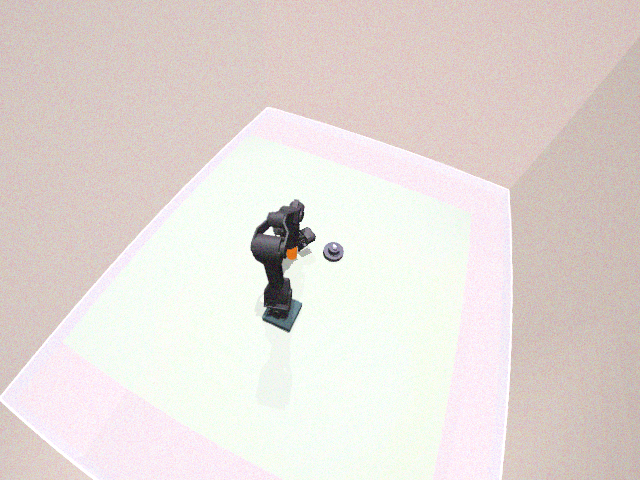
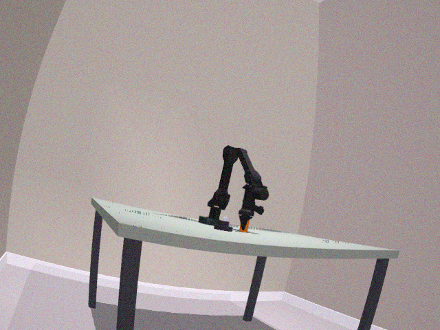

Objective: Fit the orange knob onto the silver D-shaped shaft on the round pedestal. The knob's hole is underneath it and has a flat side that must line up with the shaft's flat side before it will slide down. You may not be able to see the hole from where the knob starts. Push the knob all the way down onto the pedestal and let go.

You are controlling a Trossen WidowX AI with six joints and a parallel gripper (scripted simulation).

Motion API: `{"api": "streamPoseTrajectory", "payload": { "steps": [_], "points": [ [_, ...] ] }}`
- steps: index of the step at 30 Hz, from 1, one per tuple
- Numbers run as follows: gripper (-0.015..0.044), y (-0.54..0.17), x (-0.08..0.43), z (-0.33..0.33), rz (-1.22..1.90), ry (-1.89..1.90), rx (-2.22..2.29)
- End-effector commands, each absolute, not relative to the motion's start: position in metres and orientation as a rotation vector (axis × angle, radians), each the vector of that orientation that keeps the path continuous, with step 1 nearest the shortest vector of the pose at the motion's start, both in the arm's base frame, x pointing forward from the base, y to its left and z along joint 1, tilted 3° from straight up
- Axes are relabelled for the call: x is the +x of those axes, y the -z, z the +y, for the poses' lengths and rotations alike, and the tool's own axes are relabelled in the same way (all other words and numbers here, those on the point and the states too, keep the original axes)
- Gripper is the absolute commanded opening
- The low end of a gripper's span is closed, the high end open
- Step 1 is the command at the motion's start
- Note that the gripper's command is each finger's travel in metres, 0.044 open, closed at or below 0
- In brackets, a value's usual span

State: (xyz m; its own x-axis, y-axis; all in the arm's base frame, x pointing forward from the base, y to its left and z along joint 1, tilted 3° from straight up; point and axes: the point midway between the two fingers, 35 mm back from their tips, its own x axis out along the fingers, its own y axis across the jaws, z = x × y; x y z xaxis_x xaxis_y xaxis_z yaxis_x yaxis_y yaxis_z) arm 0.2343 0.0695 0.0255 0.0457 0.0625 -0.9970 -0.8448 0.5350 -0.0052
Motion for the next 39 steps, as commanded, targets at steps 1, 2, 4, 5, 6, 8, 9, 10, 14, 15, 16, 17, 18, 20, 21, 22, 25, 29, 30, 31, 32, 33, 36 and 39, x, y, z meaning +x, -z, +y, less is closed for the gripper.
{"api": "streamPoseTrajectory", "payload": {
  "steps": [1,2,4,5,6,8,9,10,14,15,16,17,18,20,21,22,25,29,30,31,32,33,36,39],
  "points": [
    [0.0204,-0.025,0.234,0.069,1.354,-0.798,-0.749],
    [0.0178,-0.025,0.234,0.069,1.354,-0.798,-0.749],
    [0.0164,-0.025,0.234,0.069,1.354,-0.798,-0.749],
    [0.0157,-0.025,0.234,0.069,1.354,-0.798,-0.749],
    [0.0151,-0.025,0.234,0.069,1.354,-0.798,-0.749],
    [0.0137,-0.025,0.234,0.069,1.354,-0.798,-0.749],
    [0.0111,-0.025,0.234,0.069,1.354,-0.798,-0.749],
    [0.0085,-0.026,0.235,0.069,1.354,-0.798,-0.749],
    [0.0000,-0.043,0.238,0.072,1.354,-0.798,-0.749],
    [0.0000,-0.048,0.239,0.072,1.354,-0.798,-0.749],
    [0.0000,-0.053,0.239,0.073,1.354,-0.798,-0.749],
    [0.0000,-0.058,0.240,0.073,1.354,-0.798,-0.749],
    [0.0000,-0.064,0.240,0.074,1.354,-0.798,-0.749],
    [0.0000,-0.075,0.241,0.075,1.353,-0.798,-0.749],
    [0.0000,-0.080,0.241,0.075,1.353,-0.798,-0.749],
    [0.0000,-0.086,0.241,0.076,1.353,-0.798,-0.749],
    [0.0000,-0.102,0.240,0.077,1.353,-0.798,-0.749],
    [0.0000,-0.124,0.236,0.077,1.353,-0.798,-0.749],
    [0.0000,-0.130,0.235,0.077,1.353,-0.798,-0.749],
    [0.0000,-0.135,0.234,0.078,1.353,-0.798,-0.749],
    [0.0000,-0.141,0.233,0.078,1.353,-0.798,-0.749],
    [0.0000,-0.147,0.231,0.077,1.353,-0.798,-0.749],
    [0.0000,-0.162,0.226,0.077,1.354,-0.798,-0.749],
    [0.0000,-0.166,0.225,0.077,1.354,-0.798,-0.749]
  ]
}}
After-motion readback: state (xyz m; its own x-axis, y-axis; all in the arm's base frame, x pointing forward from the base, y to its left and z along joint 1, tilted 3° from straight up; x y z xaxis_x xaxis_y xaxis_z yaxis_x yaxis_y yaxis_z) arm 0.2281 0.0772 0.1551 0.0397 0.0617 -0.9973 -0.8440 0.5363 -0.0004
